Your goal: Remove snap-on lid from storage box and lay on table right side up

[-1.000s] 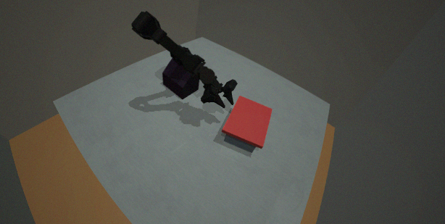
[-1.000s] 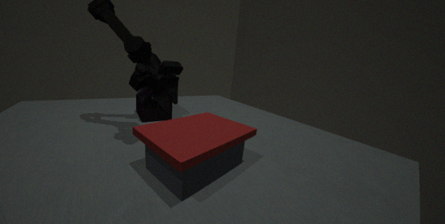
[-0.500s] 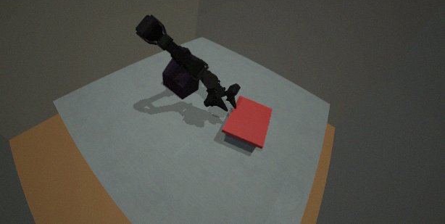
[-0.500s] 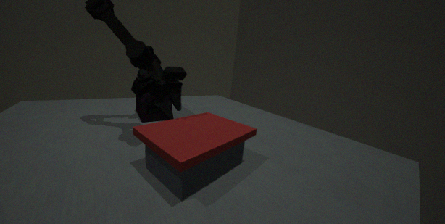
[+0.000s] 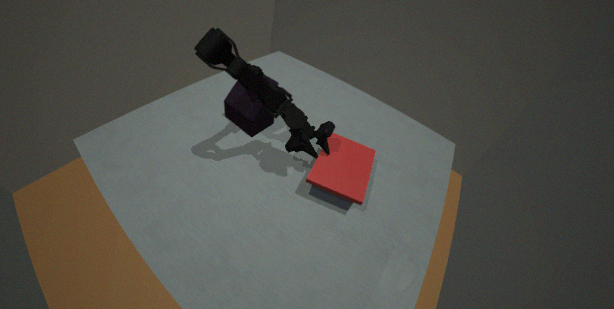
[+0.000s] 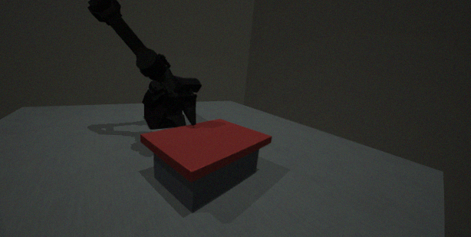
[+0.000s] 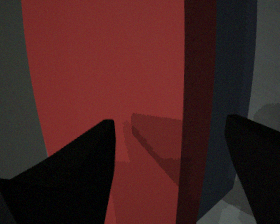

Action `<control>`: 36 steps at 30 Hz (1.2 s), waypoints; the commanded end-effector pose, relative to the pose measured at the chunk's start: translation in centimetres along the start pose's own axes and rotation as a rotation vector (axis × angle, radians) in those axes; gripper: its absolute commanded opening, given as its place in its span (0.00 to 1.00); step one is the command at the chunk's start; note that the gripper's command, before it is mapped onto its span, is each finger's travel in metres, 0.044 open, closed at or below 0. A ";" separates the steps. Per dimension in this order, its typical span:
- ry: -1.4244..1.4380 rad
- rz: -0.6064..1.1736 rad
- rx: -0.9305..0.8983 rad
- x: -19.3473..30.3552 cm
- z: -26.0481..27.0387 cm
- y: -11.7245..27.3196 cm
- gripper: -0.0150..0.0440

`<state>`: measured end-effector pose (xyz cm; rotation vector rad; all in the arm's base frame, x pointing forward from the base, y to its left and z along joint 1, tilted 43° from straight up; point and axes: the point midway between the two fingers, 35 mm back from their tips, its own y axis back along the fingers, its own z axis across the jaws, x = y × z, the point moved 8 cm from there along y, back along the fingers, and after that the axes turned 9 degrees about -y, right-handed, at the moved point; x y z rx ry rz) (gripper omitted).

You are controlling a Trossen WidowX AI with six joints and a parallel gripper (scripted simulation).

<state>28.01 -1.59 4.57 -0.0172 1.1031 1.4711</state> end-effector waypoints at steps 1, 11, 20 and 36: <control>0.003 0.000 -0.006 0.0 0.0 -0.4 0.65; 0.003 0.000 -0.006 0.0 0.0 -0.4 0.47; 0.003 0.000 -0.006 0.0 0.0 -0.4 0.25; 0.001 0.000 -0.005 0.0 0.2 -0.1 0.25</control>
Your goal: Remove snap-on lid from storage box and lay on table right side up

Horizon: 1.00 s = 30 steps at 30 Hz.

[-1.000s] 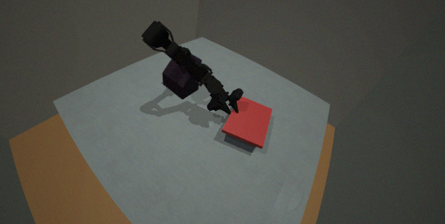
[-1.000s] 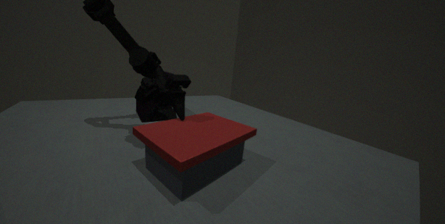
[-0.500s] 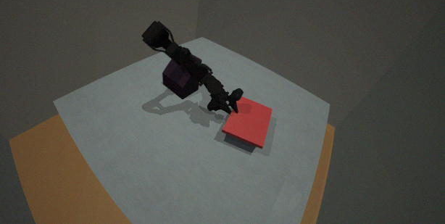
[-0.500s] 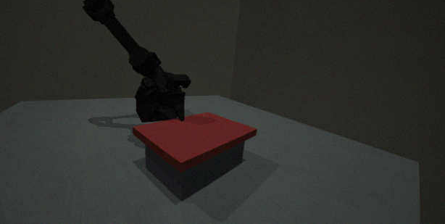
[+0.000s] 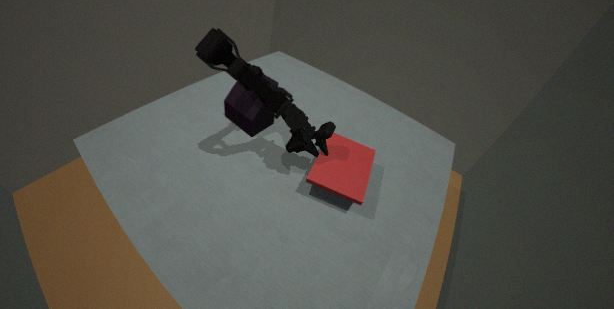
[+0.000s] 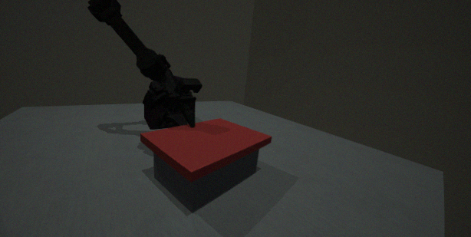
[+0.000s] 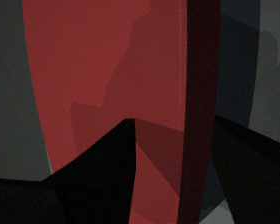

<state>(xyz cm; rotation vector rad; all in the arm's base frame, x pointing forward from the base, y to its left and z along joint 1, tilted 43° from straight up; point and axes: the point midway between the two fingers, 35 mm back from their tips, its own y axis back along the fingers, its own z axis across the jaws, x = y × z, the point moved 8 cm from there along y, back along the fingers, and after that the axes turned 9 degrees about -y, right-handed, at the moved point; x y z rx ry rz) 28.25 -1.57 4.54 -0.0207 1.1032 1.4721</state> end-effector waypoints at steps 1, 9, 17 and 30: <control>-0.001 0.000 -0.002 0.1 0.1 0.1 0.25; -0.001 0.000 -0.002 0.1 0.2 0.3 0.25; -0.001 0.000 -0.003 0.1 0.3 0.4 0.25; -0.001 0.000 -0.003 0.2 0.5 0.6 0.25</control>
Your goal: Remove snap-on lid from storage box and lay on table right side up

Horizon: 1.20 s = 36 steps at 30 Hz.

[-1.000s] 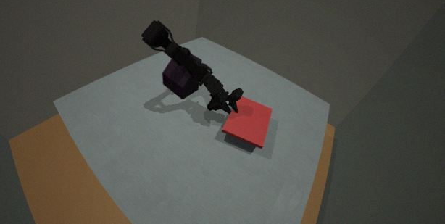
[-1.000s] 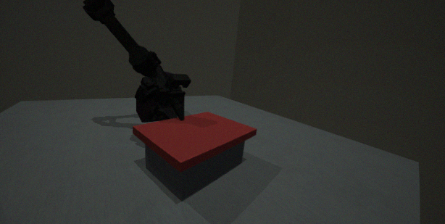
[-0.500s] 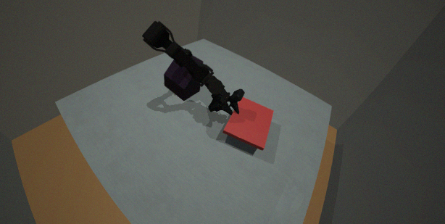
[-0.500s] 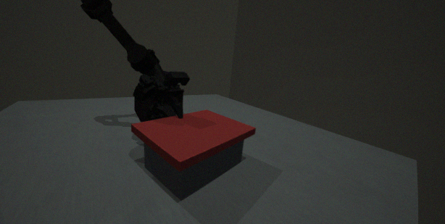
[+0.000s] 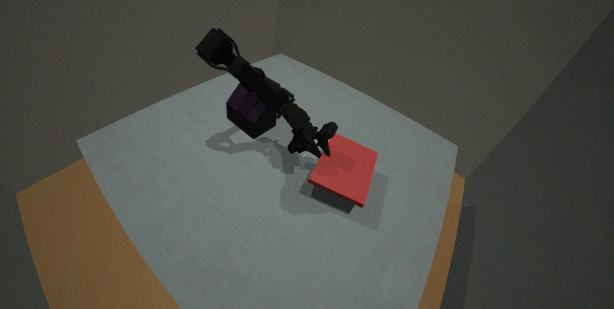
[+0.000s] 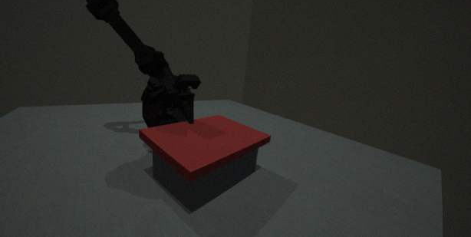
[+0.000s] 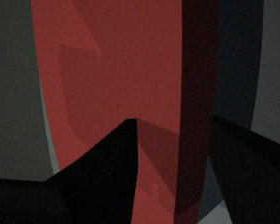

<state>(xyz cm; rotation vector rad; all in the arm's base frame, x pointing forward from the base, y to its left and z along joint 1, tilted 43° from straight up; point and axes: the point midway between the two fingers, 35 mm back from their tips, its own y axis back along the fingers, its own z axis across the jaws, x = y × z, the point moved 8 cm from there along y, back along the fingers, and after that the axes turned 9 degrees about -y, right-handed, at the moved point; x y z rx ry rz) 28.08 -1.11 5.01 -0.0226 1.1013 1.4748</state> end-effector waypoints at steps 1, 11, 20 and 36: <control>-0.002 -0.001 0.001 0.0 0.1 0.1 0.25; -0.002 -0.001 0.001 0.1 0.2 0.2 0.25; -0.002 -0.001 0.000 0.1 0.4 0.3 0.25; 0.000 0.001 -0.003 0.1 0.6 0.3 0.25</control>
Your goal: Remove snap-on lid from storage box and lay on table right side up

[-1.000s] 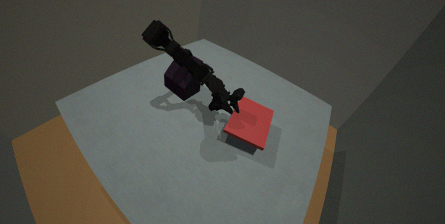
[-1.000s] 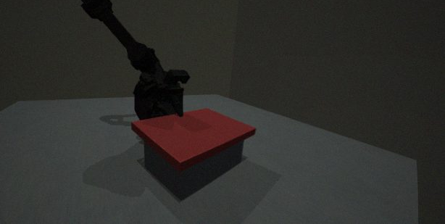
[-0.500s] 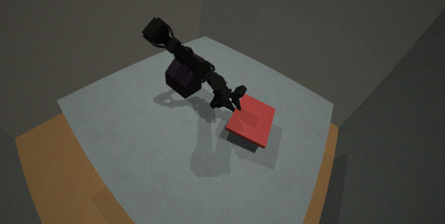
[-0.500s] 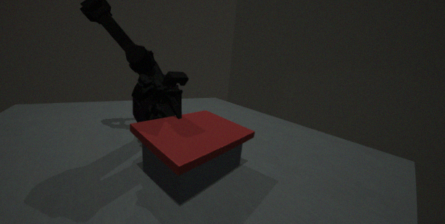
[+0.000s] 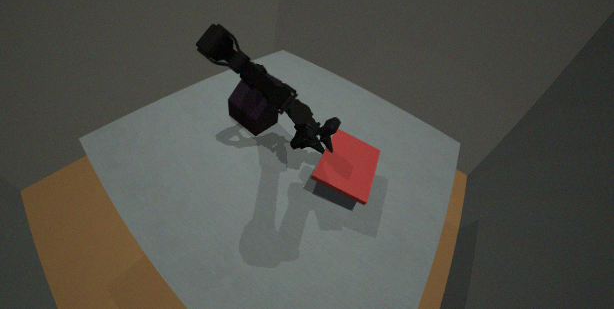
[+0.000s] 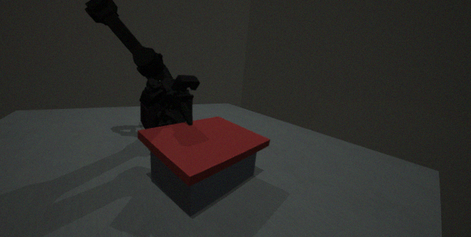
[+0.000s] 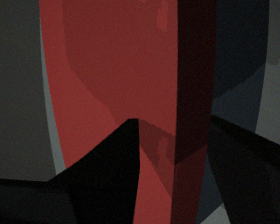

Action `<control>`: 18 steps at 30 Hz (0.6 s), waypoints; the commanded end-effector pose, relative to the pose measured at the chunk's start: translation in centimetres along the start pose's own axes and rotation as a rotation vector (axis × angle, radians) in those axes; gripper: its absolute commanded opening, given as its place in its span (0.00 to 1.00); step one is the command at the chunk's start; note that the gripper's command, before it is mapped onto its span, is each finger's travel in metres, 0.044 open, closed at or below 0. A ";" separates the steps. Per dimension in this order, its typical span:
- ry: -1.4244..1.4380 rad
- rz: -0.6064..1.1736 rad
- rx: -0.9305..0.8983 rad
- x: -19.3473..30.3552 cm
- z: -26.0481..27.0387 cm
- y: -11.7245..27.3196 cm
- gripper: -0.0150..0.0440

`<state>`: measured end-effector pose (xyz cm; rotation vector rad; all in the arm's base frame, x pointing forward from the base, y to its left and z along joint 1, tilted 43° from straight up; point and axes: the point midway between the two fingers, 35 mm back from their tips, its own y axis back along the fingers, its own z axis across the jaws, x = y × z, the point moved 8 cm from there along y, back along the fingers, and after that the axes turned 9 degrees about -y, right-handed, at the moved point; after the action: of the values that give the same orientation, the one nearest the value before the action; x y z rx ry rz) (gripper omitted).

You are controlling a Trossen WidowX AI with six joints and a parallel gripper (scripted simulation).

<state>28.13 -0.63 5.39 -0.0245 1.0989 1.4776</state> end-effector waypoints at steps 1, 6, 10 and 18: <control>0.000 0.000 0.000 0.0 0.0 0.0 0.25; 0.000 0.000 0.000 0.0 0.1 -0.1 0.25; 0.000 0.000 0.000 0.0 0.1 -0.1 0.25; 0.000 0.000 0.000 0.0 0.1 -0.1 0.25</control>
<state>28.26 -0.58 5.38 -0.0255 1.0989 1.4789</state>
